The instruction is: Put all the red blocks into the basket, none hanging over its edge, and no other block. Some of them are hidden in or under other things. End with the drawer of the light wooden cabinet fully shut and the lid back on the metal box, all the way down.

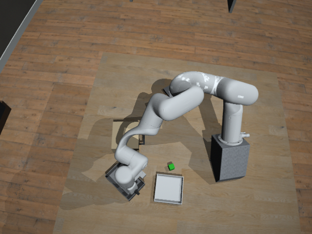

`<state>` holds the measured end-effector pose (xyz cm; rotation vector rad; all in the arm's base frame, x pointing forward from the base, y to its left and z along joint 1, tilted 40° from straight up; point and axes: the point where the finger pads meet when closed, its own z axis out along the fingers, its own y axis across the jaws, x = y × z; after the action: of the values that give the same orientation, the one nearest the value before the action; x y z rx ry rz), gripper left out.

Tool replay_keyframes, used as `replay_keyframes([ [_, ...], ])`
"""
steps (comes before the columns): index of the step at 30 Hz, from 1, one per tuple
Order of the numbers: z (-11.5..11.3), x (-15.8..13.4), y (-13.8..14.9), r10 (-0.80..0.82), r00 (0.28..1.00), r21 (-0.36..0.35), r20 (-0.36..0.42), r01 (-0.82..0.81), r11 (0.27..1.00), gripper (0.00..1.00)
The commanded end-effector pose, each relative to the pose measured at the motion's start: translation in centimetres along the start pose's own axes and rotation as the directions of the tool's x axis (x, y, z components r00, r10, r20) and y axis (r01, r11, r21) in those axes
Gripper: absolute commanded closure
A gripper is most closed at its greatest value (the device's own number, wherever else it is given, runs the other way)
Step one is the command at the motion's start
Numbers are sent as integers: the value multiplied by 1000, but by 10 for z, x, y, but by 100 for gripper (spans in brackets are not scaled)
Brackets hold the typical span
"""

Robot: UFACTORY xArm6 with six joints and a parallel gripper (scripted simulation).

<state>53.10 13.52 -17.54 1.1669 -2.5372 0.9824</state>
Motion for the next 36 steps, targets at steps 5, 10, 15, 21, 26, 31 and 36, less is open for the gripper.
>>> replay_keyframes([
  [5,-2,-2,-1,1,1000,1,4,-1,1000,43],
  [10,-2,-3,-2,1,1000,1,4,-1,1000,43],
  [15,-2,-3,-2,1,1000,1,4,-1,1000,43],
  [21,-2,-3,-2,1,1000,1,4,-1,1000,43],
  [26,-2,-3,-2,1,1000,1,4,-1,1000,43],
  [31,-1,-3,-2,1,1000,1,4,-1,1000,43],
  [36,1,-3,-2,1,1000,1,4,-1,1000,43],
])
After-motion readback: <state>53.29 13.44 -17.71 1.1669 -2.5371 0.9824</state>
